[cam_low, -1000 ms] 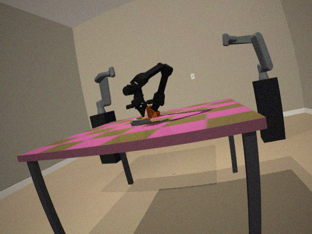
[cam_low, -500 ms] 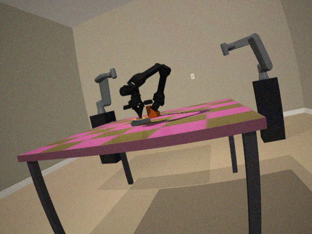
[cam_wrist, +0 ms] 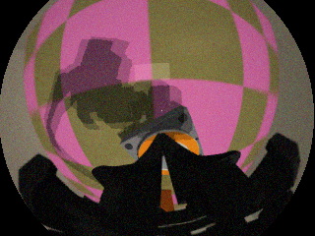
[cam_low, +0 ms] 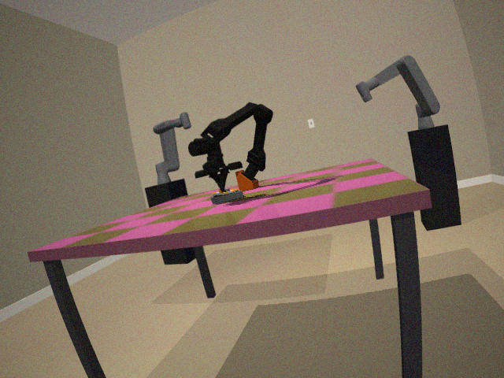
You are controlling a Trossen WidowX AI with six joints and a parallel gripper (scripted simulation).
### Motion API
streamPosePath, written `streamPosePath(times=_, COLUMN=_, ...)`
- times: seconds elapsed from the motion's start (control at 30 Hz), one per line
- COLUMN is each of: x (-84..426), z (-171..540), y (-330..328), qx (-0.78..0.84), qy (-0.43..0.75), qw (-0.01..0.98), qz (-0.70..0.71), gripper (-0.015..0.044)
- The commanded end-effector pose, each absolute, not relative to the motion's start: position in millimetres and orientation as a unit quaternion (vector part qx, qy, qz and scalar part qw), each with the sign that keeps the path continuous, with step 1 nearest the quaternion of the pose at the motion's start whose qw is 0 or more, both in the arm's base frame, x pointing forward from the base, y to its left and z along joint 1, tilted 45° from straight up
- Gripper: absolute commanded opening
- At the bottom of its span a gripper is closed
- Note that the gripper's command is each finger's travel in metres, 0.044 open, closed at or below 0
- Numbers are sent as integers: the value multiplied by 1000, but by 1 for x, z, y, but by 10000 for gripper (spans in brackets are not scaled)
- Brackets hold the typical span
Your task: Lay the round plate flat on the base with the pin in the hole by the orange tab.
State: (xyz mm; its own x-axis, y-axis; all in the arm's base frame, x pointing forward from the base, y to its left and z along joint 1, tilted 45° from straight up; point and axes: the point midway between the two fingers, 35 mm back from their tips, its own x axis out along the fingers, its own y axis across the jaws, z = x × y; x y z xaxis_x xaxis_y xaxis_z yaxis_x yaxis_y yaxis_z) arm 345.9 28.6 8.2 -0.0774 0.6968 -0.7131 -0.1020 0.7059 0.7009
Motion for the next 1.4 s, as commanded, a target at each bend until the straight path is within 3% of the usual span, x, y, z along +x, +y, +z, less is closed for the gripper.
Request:
streamPosePath(times=0.0, x=347, z=5, y=23, qx=223, qy=665, qw=642, qz=310, gripper=0)
streamPosePath(times=1.37, x=336, z=-25, y=-12, qx=222, qy=666, qw=642, qz=309, gripper=0)
